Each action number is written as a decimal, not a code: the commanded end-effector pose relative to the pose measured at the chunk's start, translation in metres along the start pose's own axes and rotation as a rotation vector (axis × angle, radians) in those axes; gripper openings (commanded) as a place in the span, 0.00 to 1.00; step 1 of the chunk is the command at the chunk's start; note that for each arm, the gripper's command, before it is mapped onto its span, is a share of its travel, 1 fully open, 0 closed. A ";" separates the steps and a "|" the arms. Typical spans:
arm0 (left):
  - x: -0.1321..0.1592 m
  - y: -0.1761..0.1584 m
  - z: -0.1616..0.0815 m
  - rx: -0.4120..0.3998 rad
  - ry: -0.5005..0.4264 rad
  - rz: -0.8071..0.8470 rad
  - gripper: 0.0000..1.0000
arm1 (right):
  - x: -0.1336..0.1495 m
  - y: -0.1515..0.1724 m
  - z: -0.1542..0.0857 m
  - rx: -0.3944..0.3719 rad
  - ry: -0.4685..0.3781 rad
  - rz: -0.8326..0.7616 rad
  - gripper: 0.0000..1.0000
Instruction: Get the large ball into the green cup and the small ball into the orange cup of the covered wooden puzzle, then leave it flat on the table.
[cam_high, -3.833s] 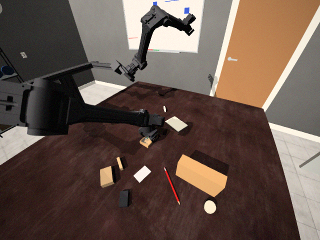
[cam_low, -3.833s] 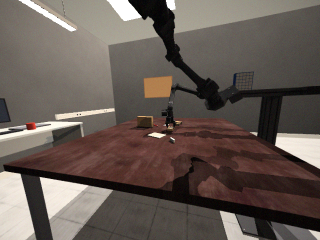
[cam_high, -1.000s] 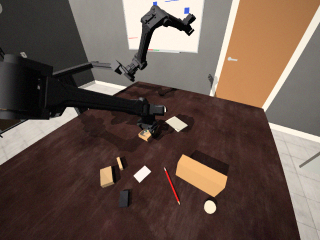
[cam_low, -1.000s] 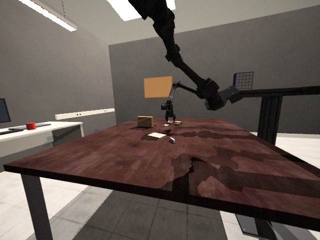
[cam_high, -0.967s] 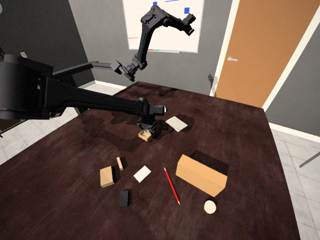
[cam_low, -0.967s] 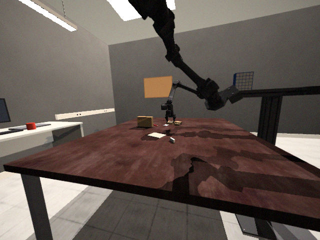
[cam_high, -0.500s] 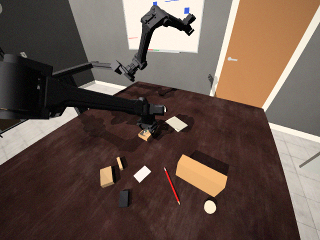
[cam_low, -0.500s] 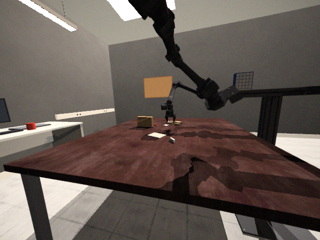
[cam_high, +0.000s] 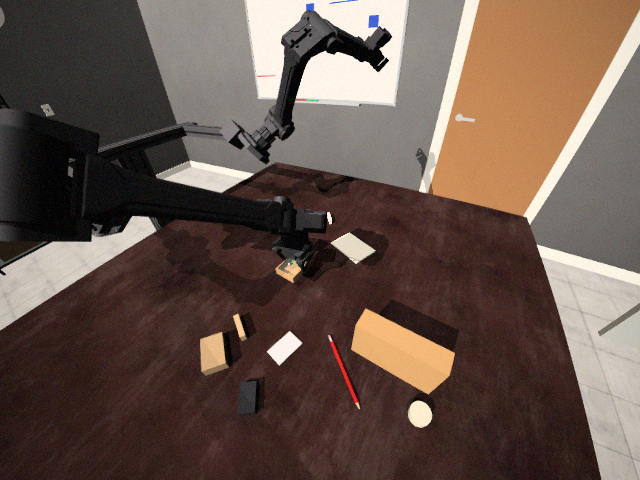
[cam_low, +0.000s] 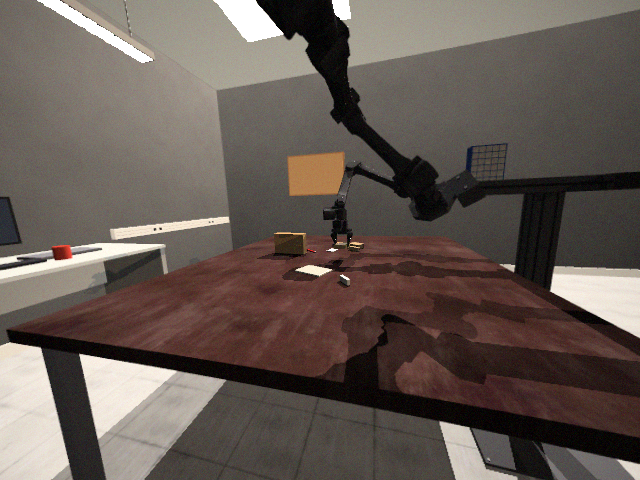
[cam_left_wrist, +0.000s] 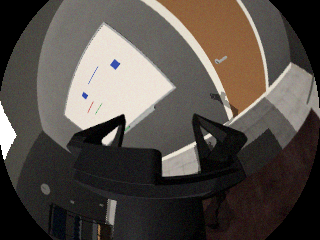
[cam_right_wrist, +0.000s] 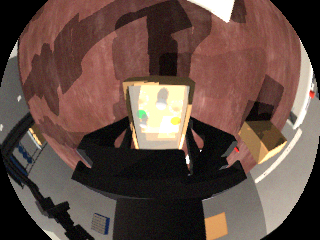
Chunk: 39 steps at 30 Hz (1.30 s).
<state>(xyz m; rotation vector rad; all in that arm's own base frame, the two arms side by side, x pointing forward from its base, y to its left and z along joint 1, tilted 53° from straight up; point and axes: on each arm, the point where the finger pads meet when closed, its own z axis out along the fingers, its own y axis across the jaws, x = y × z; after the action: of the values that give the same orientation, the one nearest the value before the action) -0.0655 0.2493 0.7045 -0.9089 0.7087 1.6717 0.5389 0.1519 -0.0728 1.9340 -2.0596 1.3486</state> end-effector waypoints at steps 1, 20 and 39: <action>-0.041 0.005 -0.006 -0.014 -0.058 -0.007 1.00 | 0.009 -0.014 -0.003 0.019 -0.010 0.010 0.68; -0.041 0.005 -0.006 -0.014 -0.058 -0.007 1.00 | -0.003 -0.012 -0.011 0.023 0.025 0.014 0.68; -0.041 0.005 -0.006 -0.014 -0.058 -0.007 1.00 | -0.010 0.003 -0.007 0.235 0.029 -0.070 0.68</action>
<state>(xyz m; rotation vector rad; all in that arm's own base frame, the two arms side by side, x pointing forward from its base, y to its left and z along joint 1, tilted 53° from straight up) -0.0655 0.2493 0.7045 -0.9089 0.7087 1.6717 0.5378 0.1523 -0.0712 1.9530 -1.9679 1.6126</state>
